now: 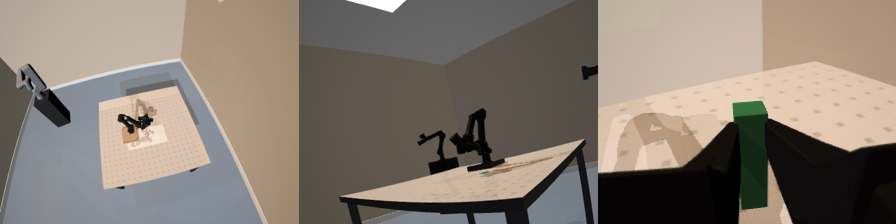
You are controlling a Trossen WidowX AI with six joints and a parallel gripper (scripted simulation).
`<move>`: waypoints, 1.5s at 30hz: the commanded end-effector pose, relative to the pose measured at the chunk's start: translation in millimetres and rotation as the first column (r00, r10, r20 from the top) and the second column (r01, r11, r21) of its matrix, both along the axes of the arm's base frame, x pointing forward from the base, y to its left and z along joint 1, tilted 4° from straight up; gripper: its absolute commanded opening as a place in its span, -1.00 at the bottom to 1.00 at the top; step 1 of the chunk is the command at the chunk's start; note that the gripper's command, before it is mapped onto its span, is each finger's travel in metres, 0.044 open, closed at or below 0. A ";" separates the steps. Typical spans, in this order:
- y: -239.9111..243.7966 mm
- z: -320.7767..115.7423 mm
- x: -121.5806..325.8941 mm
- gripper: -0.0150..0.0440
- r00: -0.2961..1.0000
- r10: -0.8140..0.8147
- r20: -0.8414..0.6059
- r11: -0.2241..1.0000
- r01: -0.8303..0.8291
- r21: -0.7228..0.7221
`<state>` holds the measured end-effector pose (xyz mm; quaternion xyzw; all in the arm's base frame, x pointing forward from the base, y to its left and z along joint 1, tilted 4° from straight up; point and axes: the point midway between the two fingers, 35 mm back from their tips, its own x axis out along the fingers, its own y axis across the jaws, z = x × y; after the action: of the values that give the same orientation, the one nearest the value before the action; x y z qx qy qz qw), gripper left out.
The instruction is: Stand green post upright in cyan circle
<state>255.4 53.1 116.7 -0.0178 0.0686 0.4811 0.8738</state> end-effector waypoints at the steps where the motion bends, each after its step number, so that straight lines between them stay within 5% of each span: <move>1: 0.1 0.2 -0.4 -0.42 1.000 0.001 0.000 1.000 -0.001 0.003; 45: -2.2 -81.9 -3.7 -0.42 1.000 0.001 -0.002 1.000 -0.001 0.003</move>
<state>254.8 49.9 41.1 -0.0174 0.0684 0.4809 0.8739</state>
